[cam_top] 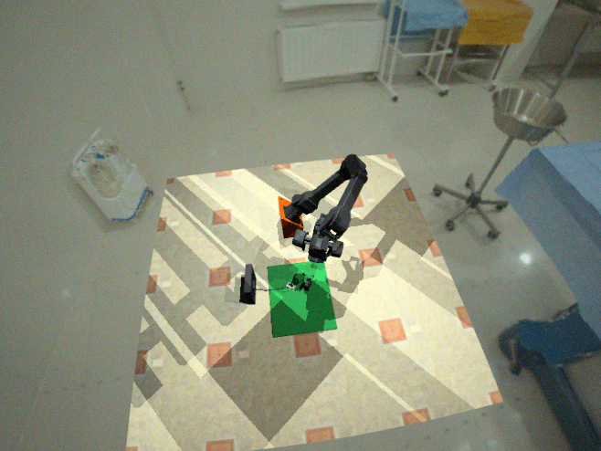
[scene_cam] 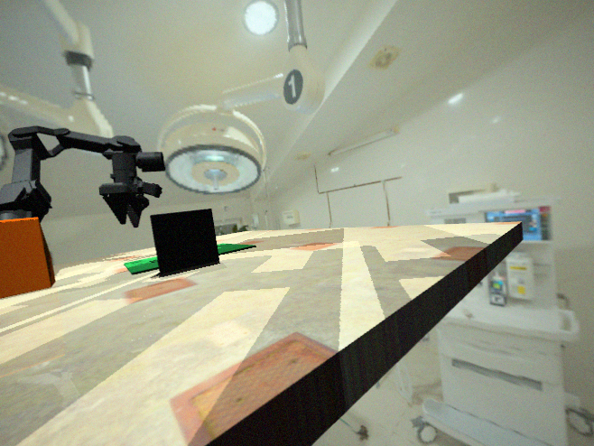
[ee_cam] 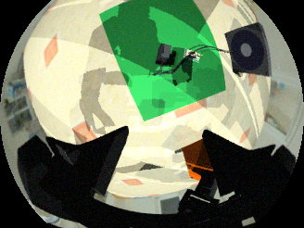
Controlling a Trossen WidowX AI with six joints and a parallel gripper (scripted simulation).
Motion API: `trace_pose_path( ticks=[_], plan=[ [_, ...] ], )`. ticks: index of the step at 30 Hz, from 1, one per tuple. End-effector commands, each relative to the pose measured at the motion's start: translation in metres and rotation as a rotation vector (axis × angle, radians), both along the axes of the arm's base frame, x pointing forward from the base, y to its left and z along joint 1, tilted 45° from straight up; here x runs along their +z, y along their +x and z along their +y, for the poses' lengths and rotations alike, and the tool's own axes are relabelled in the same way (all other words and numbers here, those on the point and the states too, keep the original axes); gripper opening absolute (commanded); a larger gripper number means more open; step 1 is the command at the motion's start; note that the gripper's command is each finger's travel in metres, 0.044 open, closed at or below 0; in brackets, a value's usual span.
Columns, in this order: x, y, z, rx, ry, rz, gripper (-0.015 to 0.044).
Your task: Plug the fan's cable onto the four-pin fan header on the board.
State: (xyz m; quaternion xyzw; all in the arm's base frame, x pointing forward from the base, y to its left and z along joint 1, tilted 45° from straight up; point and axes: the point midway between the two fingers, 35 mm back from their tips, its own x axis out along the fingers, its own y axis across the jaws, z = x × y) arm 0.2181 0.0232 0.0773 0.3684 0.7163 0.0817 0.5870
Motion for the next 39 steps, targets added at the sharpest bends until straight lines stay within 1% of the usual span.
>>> trace_pose_path(
  ticks=[1, 5, 6, 10, 12, 19, 22, 28, 31, 35, 39],
  plan=[
    [0.009, 0.009, -0.006, -0.015, 0.074, -0.050, 0.0440],
    [0.014, 0.013, -0.010, -0.027, 0.115, -0.080, 0.0440],
    [0.009, 0.007, -0.006, -0.019, 0.079, -0.050, 0.0440],
    [0.009, 0.009, -0.008, -0.022, 0.079, -0.048, 0.0440],
    [0.011, 0.021, -0.016, -0.045, 0.081, -0.034, 0.0440],
    [0.007, 0.080, -0.070, -0.167, 0.098, 0.042, 0.0440],
    [0.005, 0.090, -0.081, -0.189, 0.102, 0.059, 0.0440],
    [-0.001, 0.091, -0.076, -0.190, 0.101, 0.059, 0.0440],
    [-0.022, 0.095, -0.057, -0.191, 0.099, 0.058, 0.0440],
    [-0.059, 0.095, -0.018, -0.190, 0.103, 0.058, 0.0440],
    [-0.066, 0.094, -0.010, -0.189, 0.105, 0.058, 0.0440]
  ],
)
